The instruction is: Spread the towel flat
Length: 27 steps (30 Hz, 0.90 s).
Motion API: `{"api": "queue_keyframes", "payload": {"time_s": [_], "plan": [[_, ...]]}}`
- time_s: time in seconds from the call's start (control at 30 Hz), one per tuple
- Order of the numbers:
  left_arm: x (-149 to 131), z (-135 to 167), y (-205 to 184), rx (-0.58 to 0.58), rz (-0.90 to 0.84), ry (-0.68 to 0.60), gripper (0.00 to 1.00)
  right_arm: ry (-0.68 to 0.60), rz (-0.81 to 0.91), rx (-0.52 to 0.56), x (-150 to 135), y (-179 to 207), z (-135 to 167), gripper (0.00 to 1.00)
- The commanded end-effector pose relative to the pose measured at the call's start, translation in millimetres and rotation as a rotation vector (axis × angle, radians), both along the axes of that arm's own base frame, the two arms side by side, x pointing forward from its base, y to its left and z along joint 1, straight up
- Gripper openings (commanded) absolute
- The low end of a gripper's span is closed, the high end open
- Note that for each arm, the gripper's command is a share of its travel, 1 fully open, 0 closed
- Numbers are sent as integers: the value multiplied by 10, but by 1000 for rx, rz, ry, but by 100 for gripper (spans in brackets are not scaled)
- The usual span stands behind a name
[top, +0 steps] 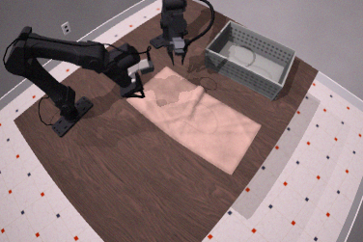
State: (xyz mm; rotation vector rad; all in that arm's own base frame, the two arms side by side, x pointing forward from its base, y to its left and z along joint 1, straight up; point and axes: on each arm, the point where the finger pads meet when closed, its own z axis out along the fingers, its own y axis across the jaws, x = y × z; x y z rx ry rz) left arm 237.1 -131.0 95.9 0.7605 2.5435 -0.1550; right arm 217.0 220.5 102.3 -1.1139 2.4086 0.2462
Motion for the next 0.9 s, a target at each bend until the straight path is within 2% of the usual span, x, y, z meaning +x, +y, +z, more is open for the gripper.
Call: {"api": "queue_keyframes", "payload": {"time_s": [0.0, 0.13, 0.17, 0.33, 0.37, 0.6, 0.67, 0.73, 0.87], "plan": [[-228, -53, -66, 35, -131, -5, 34, 16, 118, -59, -279, -14, -114, 34], [-298, -102, -114, 56, -185, -13, 34, 28, 171, -101, -384, 5, -221, 34], [-369, -178, -125, 69, -215, -3, 34, 57, 200, -140, -474, -22, -359, 34], [-710, -439, -169, 140, -364, 58, 34, 91, 341, -224, -781, -7, -589, 34], [-662, -376, -255, 137, -401, 72, 34, 81, 375, -197, -733, 127, -457, 34], [-629, -379, -221, 220, -589, 136, 34, 133, 551, -310, -686, 97, -461, 34], [-629, -379, -221, 220, -589, 136, 34, 133, 551, -310, -686, 97, -461, 34], [-629, -380, -221, 244, -648, 154, 34, 146, 608, -341, -696, 102, -462, 34], [-628, -382, -221, 292, -767, 190, 34, 146, 608, -341, -696, 103, -462, 34]]}}
